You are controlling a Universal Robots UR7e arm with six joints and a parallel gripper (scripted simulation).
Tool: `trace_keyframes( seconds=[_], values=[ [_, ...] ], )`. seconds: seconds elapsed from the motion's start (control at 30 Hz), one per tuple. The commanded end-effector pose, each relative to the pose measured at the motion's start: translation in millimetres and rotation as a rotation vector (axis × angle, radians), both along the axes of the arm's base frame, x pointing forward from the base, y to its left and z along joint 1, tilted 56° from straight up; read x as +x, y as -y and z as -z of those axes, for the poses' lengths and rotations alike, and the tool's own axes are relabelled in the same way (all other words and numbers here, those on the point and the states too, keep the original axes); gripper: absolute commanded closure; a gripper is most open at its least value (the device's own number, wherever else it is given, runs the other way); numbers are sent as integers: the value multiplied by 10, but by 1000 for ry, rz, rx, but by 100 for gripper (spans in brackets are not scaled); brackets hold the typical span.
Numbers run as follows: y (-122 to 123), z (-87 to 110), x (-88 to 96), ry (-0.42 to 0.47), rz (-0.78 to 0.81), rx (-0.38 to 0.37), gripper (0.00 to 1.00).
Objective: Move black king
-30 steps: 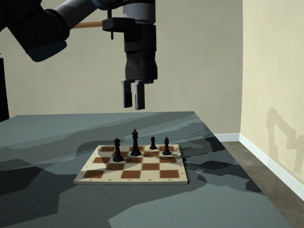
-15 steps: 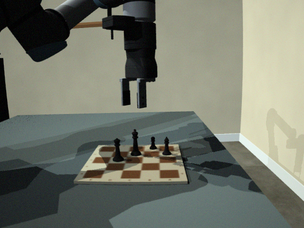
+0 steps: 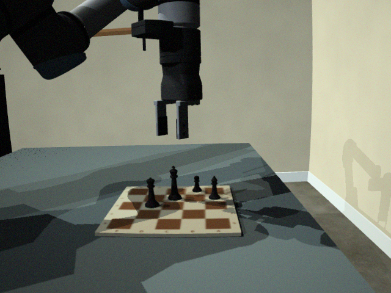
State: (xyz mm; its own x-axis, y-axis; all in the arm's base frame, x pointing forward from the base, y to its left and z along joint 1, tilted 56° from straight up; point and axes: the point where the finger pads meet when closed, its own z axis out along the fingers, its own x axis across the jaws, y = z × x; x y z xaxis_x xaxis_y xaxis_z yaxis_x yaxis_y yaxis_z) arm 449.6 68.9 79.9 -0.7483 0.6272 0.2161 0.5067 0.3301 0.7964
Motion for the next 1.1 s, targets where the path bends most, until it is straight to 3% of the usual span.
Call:
trace_keyframes(
  seconds=[0.0, 1.07],
  values=[
    [6, -4, 0, 1, 0, 0, 0],
    [413, -330, -247, 1, 0, 0, 0]
  ],
)
